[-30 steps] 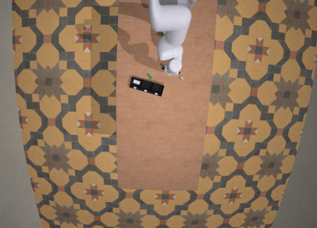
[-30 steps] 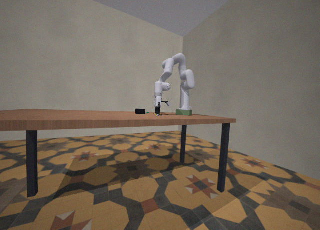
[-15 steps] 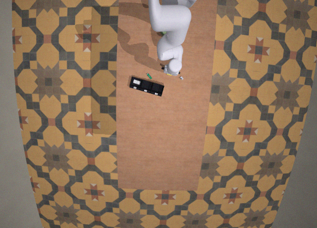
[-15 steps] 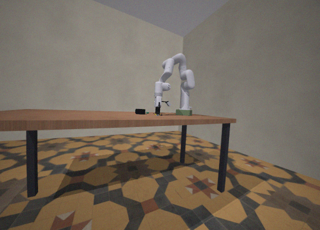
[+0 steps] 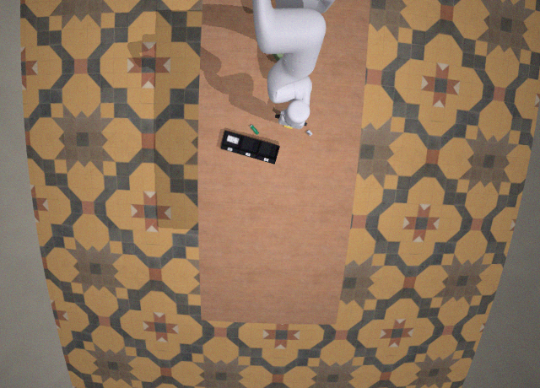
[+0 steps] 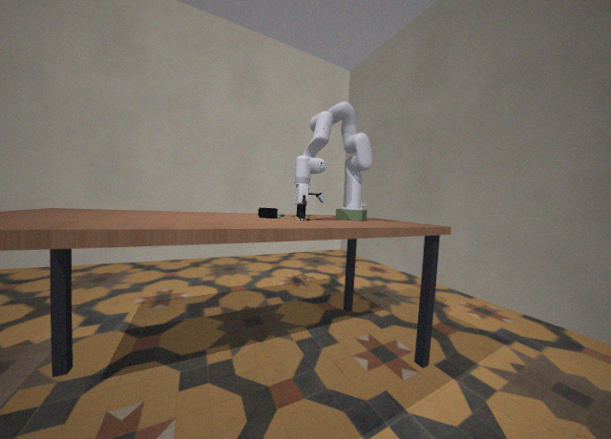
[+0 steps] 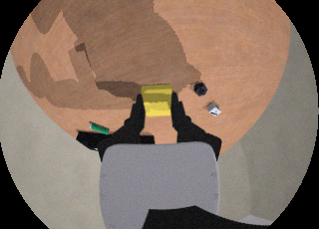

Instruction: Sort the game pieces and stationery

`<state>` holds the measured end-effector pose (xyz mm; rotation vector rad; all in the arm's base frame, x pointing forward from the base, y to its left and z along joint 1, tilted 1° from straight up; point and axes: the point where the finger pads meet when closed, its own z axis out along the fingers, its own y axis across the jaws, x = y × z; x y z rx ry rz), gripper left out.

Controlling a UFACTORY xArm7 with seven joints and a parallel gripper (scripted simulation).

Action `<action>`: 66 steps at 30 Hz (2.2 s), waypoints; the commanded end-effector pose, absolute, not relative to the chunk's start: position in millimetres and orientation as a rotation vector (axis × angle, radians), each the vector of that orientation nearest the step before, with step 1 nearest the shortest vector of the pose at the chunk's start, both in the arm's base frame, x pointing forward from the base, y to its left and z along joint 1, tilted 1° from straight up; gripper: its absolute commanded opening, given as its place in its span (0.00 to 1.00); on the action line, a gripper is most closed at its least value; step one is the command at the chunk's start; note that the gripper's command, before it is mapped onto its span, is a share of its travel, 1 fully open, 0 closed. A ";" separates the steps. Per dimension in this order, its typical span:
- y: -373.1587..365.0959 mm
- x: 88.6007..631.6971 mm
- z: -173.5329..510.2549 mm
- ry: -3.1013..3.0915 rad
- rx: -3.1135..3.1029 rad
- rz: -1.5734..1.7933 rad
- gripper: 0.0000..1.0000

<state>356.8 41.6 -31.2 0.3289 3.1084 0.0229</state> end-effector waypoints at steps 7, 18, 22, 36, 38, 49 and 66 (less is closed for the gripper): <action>41.3 357.6 -3.7 3.105 0.329 0.024 0.00; 40.9 357.1 26.3 3.105 0.329 0.024 0.00; 40.9 357.1 29.7 3.105 0.329 0.024 0.00; 40.8 356.9 33.7 3.105 0.329 0.024 0.00; 40.8 356.8 36.3 3.105 0.329 0.024 0.00; 10.7 376.7 36.3 3.105 0.329 0.023 0.00; -62.2 425.0 36.4 3.104 0.329 0.022 0.00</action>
